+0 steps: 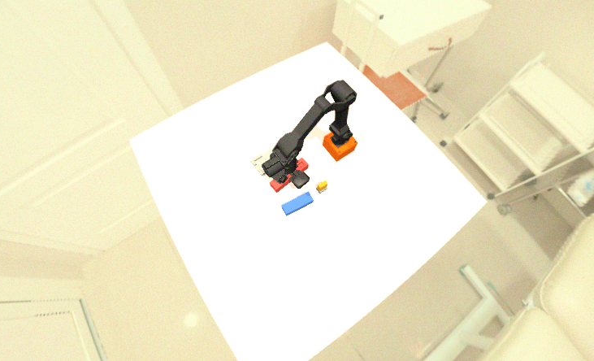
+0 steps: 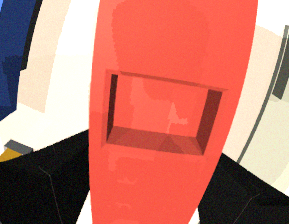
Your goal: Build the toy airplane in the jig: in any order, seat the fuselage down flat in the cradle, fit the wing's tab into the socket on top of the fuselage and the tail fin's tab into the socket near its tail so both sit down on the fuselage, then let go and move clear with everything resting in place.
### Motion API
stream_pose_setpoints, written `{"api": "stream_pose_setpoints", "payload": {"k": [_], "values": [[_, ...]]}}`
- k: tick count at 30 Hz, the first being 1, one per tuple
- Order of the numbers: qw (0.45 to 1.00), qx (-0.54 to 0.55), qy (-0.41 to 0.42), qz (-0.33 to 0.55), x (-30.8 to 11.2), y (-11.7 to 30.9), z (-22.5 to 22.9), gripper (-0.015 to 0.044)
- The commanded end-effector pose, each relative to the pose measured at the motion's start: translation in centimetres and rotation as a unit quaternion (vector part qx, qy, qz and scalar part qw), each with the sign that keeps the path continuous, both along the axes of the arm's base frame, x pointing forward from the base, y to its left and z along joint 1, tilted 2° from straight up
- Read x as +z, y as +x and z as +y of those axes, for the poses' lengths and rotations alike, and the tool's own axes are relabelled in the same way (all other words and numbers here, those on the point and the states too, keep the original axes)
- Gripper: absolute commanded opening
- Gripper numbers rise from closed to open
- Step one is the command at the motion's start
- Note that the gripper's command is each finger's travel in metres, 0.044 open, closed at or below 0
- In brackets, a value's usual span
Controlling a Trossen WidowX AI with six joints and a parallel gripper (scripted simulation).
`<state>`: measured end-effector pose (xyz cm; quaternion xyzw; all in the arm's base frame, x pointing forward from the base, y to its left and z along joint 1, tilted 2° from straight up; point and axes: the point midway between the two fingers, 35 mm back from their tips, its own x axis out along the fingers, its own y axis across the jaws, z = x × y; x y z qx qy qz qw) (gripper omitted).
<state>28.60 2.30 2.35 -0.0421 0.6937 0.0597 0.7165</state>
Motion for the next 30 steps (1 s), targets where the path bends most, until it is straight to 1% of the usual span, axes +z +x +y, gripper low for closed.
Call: {"api": "stream_pose_setpoints", "payload": {"k": [1, 23, 30], "values": [[1.000, 0.001, 0.002, -0.007, 1.7, 0.3, 0.0, 0.0000], [1.000, 0.001, 0.002, -0.007, 8.5, -0.8, -0.2, 0.0000], [1.000, 0.001, 0.002, -0.007, 8.5, -0.8, -0.7, 0.0000]]}}
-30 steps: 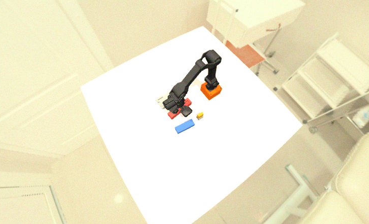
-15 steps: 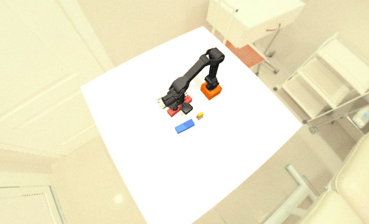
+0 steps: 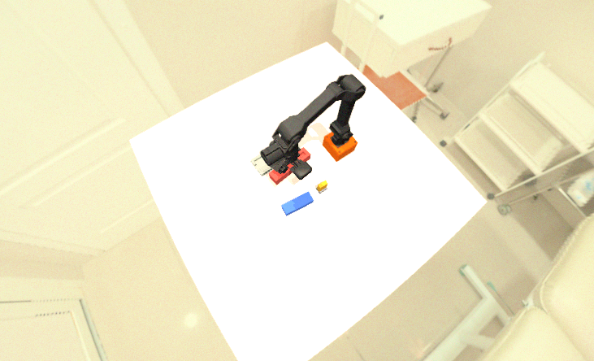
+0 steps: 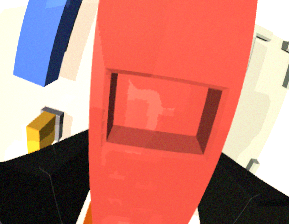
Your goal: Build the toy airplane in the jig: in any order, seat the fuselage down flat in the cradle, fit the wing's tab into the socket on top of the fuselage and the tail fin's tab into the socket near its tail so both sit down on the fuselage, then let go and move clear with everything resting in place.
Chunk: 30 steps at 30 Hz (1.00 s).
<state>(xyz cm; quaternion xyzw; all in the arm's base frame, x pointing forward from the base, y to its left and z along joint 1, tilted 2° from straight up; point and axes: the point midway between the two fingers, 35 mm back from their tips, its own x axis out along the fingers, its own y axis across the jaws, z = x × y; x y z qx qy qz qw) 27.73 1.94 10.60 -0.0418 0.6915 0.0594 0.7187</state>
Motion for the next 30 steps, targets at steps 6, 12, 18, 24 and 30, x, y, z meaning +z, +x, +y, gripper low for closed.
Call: {"api": "stream_pose_setpoints", "payload": {"k": [6, 12, 18, 24, 30], "values": [[1.000, 0.001, 0.000, -0.004, -0.6, 0.5, -2.0, 0.0000], [1.000, -0.001, 0.001, -0.004, -1.4, 0.8, -3.6, 0.0000], [1.000, -0.003, 0.002, -0.004, -2.3, 0.9, -5.2, 0.0000], [1.000, -0.003, 0.000, -0.004, -3.1, 1.0, -6.9, 0.0000], [1.000, -0.003, -0.001, -0.004, -4.0, 0.9, -8.6, 0.0000]]}}
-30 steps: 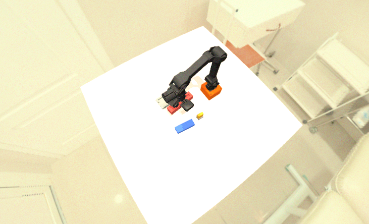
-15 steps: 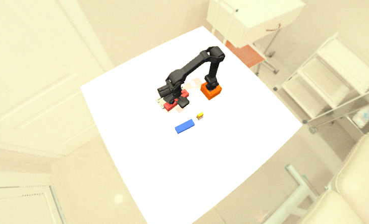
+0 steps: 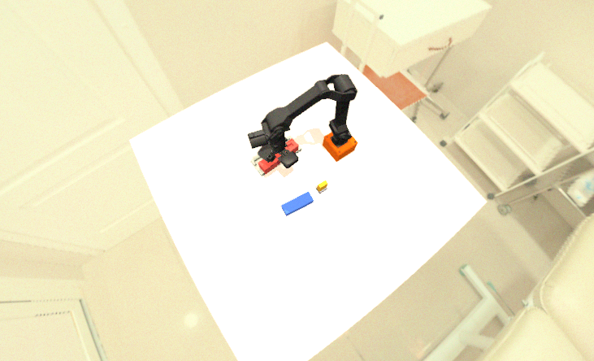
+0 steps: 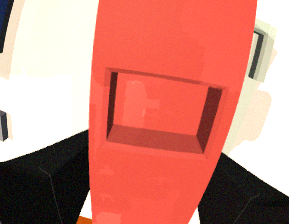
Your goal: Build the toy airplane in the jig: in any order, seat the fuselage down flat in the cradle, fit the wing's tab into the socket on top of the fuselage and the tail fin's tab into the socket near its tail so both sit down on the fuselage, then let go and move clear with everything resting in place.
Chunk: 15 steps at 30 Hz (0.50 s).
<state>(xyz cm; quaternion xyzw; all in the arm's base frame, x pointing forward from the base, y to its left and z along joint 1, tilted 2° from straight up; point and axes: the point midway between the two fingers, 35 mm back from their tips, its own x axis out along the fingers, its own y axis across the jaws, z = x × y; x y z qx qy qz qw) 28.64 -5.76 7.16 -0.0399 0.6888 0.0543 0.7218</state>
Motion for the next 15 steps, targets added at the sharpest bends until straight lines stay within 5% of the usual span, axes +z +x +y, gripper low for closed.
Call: {"api": "stream_pose_setpoints", "payload": {"k": [1, 15], "values": [[1.000, 0.002, 0.001, 0.000, -0.7, -0.1, -1.2, 0.0000], [1.000, 0.002, -0.002, 0.001, -2.7, -0.8, -5.3, 0.0000]]}}
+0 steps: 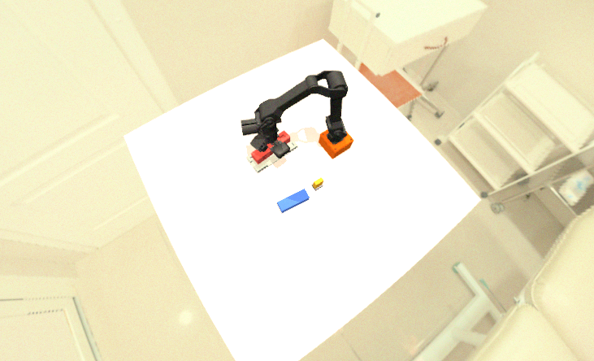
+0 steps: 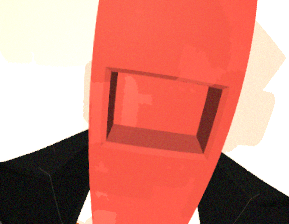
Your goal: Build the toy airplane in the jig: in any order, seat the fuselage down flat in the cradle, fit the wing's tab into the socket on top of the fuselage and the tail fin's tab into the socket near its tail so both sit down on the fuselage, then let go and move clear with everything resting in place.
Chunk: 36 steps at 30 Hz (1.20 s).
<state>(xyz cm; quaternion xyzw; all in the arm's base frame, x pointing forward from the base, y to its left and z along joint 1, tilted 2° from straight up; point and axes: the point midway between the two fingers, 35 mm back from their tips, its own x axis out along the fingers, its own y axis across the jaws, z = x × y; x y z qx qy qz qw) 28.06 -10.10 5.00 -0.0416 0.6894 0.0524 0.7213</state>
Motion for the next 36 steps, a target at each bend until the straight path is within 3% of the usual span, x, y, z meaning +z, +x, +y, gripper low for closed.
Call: {"api": "stream_pose_setpoints", "payload": {"k": [1, 5, 13, 36], "values": [[1.000, 0.002, 0.001, 0.000, -0.7, -0.3, -1.2, 0.0000], [1.000, 0.002, 0.000, 0.001, -1.1, -0.5, -1.9, 0.0000], [1.000, 0.002, 0.000, 0.001, -1.1, -0.5, -1.9, 0.0195], [1.000, 0.002, 0.000, 0.001, -2.3, -0.4, -1.9, 0.0195]]}}
